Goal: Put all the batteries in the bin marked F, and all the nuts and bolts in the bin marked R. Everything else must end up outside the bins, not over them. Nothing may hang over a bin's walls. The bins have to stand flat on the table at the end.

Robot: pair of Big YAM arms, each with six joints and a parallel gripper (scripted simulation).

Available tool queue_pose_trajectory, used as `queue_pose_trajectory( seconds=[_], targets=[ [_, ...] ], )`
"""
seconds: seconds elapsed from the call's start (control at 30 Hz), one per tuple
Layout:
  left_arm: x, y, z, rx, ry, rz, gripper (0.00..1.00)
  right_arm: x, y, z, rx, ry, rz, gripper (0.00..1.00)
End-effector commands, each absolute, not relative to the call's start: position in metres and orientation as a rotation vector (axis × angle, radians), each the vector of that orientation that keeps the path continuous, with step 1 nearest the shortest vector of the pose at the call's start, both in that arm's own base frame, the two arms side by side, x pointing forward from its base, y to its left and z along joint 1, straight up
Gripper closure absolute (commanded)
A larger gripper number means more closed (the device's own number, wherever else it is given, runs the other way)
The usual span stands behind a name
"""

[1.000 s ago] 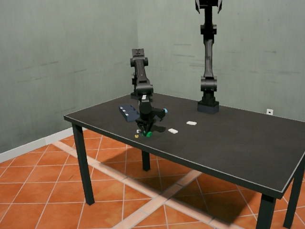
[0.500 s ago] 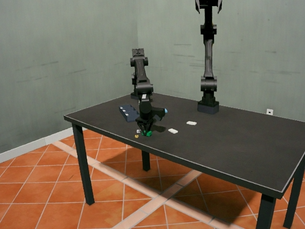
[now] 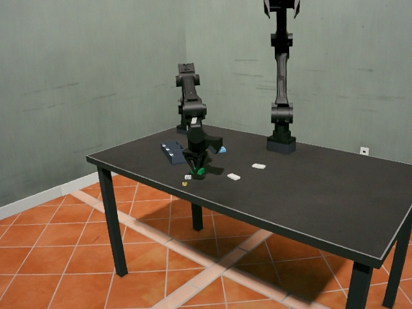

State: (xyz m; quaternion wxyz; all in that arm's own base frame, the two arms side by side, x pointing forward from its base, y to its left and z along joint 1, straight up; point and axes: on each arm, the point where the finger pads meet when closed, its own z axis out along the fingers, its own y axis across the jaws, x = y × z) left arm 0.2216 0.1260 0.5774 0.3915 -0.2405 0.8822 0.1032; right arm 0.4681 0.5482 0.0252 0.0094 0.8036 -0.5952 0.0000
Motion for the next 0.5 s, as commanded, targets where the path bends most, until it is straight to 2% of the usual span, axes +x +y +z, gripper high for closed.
queue_pose_trajectory(
  seconds=[0.0,0.47],
  targets=[
    [0.211,0.121,0.603,-0.587,2.192,0.279,0.00,0.479,0.569,0.077,2.577,-1.915,0.004,0.79],
    [0.211,0.121,0.603,-0.587,2.192,0.279,0.00,0.477,0.570,0.066,2.558,-1.896,0.001,0.79]
  ],
)
